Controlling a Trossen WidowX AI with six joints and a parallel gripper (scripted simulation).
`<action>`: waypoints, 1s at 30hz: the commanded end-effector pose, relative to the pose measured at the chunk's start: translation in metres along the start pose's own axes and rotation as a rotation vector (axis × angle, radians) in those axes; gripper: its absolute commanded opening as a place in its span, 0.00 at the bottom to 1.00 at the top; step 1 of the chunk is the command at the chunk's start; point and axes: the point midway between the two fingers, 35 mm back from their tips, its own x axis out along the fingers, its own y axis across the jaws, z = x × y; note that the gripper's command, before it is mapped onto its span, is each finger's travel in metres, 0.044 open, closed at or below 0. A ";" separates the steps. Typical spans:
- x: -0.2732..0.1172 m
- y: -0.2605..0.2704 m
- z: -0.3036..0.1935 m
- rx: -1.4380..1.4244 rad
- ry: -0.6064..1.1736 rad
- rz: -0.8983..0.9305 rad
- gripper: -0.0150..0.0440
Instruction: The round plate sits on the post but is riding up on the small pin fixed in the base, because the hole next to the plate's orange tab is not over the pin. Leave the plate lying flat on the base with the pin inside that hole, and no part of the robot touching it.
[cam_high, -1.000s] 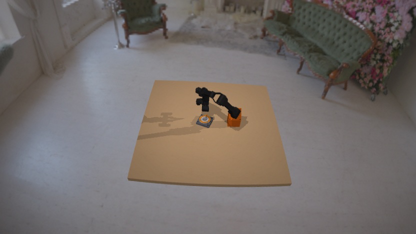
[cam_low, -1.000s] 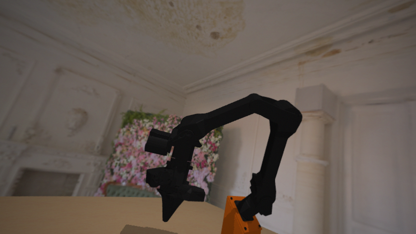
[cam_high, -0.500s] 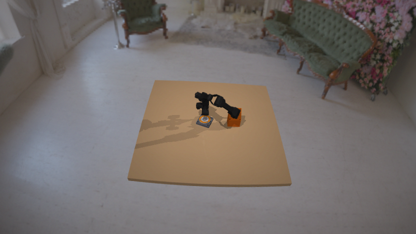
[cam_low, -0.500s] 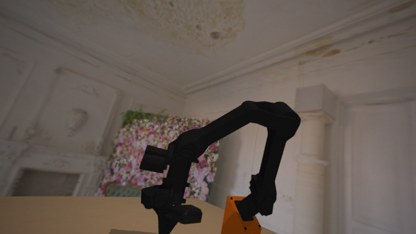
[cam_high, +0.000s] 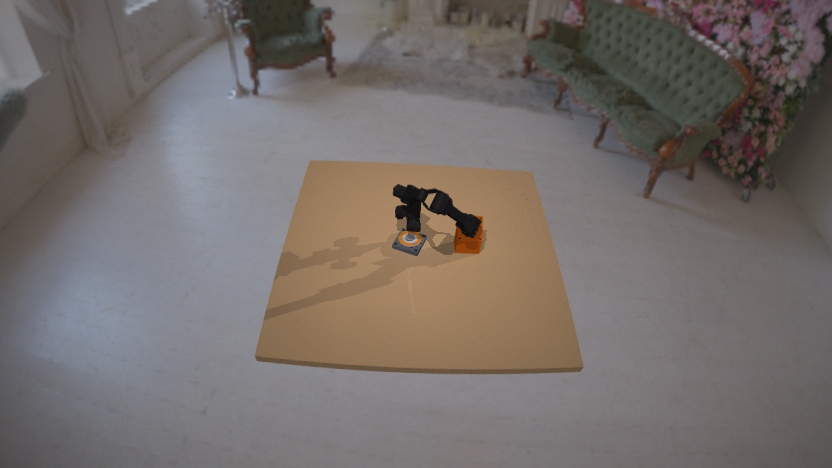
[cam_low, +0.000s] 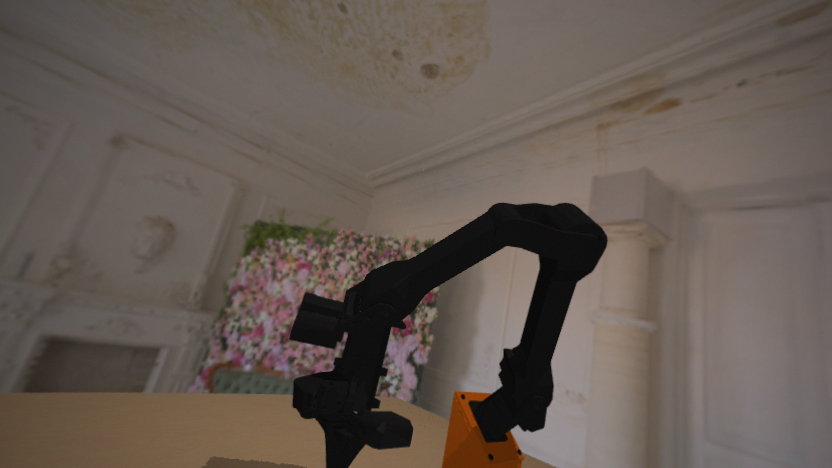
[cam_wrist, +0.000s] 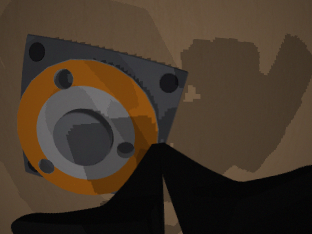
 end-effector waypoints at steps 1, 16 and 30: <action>0.003 0.002 -0.008 0.006 0.010 0.006 0.25; 0.003 0.007 -0.018 0.006 0.011 0.006 0.25; 0.003 0.013 -0.026 0.007 0.011 0.007 0.25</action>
